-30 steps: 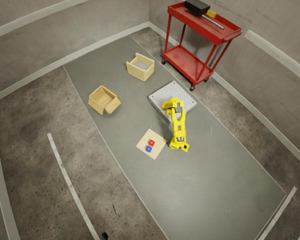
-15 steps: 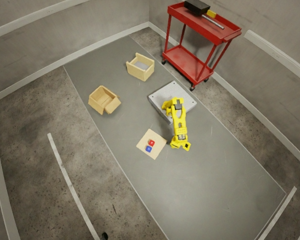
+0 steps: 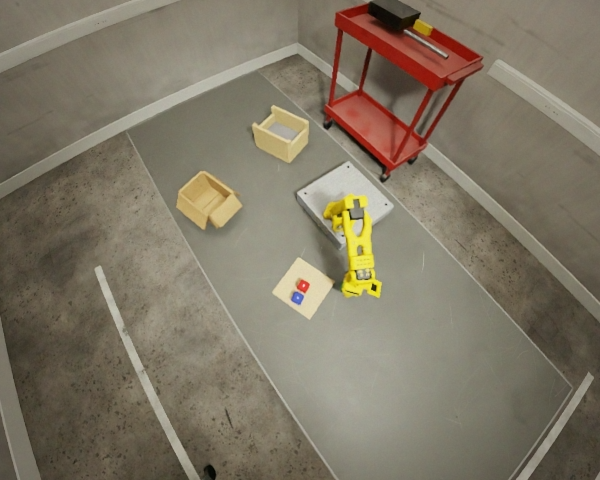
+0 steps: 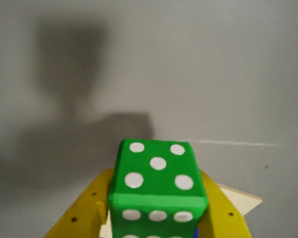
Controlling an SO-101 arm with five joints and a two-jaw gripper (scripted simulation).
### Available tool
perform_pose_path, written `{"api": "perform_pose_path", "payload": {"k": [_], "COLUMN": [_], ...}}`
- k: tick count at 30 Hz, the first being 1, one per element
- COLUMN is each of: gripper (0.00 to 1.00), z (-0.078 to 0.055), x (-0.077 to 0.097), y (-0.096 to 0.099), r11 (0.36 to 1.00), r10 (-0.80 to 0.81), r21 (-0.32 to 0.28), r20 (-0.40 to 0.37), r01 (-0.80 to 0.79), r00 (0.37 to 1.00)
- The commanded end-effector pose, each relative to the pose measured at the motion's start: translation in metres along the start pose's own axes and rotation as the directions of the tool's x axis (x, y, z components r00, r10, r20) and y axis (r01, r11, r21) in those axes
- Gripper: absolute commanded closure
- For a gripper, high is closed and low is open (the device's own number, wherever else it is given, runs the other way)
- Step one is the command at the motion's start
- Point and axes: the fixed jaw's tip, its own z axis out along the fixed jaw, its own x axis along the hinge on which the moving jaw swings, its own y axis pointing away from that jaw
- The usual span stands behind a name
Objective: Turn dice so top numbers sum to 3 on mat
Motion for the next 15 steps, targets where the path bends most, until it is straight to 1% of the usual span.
{"api": "perform_pose_path", "payload": {"k": [1, 2, 9, 15], "gripper": [1.00, 1.00, 1.00, 1.00], "z": [-0.0060, -0.0060, -0.0060, -0.0060], "x": [-0.0021, -0.0021, -0.0004, 0.0001], "y": [-0.0032, -0.0032, -0.0036, -0.0038], "r11": [0.994, 0.994, 0.947, 0.923], "r10": [-0.107, -0.107, -0.319, -0.384], "r21": [0.027, 0.027, 0.029, 0.029], "r20": [0.009, 0.009, 0.003, 0.001], "r01": [0.107, 0.107, 0.319, 0.383], "r00": [0.994, 0.994, 0.948, 0.923]}}
